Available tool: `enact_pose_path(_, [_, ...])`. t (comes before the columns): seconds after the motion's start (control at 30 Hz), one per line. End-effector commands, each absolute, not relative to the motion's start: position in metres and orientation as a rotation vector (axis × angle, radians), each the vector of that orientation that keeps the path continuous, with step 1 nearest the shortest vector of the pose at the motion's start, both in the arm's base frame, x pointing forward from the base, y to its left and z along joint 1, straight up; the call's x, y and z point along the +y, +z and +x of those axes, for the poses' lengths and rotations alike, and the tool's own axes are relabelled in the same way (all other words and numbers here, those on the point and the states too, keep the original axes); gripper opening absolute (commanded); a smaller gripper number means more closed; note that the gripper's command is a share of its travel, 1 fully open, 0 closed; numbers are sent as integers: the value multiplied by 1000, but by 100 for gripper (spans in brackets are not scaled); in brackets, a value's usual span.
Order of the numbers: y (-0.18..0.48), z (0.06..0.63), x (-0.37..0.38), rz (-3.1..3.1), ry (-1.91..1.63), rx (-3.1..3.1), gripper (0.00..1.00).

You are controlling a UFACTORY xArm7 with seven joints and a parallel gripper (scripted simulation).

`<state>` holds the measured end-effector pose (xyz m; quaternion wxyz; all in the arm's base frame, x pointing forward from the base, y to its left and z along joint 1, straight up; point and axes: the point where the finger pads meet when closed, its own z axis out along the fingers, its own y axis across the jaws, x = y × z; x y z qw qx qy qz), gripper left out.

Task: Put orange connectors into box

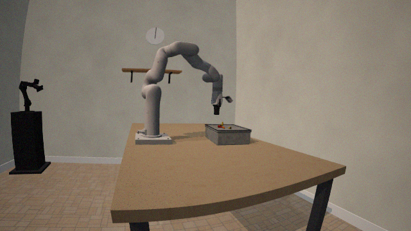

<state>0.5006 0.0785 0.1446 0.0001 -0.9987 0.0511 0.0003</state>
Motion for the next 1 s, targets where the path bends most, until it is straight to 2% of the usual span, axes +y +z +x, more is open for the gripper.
enact_pose_path(0.0, [145,525,112,-3143,6,165,2])
enact_pose_path(0.5, [145,552,161,-3143,6,165,2])
enact_pose_path(0.97, [145,559,172,-3143,6,165,2])
